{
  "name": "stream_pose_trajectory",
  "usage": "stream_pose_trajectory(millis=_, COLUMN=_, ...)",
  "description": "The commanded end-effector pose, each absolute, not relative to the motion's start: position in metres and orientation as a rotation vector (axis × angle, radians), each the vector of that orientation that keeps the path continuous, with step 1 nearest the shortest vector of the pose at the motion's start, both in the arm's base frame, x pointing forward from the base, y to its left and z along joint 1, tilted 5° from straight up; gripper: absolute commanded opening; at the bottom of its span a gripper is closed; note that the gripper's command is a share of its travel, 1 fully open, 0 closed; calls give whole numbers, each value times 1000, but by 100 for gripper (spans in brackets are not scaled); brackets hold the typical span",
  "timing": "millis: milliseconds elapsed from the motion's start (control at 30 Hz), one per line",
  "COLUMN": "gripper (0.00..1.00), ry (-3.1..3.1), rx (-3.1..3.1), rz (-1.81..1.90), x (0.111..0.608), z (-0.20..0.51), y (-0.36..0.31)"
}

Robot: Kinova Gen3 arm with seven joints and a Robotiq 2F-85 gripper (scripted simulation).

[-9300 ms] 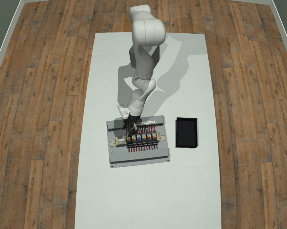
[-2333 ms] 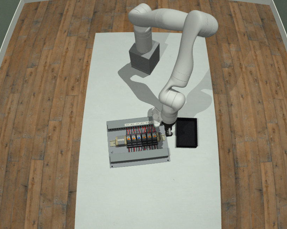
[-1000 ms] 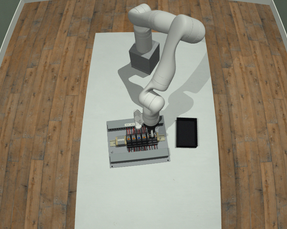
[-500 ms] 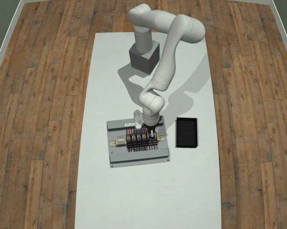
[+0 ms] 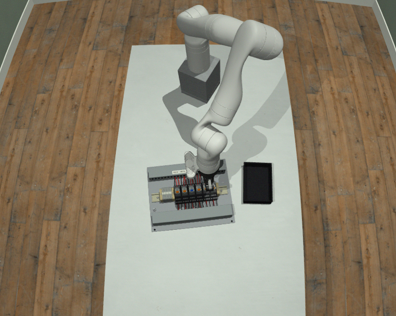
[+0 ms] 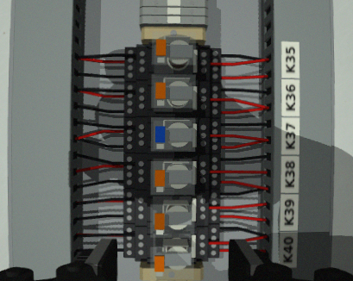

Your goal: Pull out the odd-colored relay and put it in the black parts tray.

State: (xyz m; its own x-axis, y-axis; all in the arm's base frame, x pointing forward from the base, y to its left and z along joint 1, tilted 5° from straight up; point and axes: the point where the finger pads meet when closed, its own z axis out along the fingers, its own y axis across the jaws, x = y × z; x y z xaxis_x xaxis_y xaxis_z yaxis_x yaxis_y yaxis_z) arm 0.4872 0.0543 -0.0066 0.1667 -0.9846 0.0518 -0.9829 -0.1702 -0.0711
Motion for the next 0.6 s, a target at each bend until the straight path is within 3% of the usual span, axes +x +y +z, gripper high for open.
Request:
stream_pose_trajectory(millis=0, gripper=61, ry=2009, rx=-2382, rz=-135, x=488, z=-6, y=54)
stream_pose_trajectory(millis=567, gripper=61, ry=2009, rx=-2382, rz=-135, x=497, z=-9, y=-4)
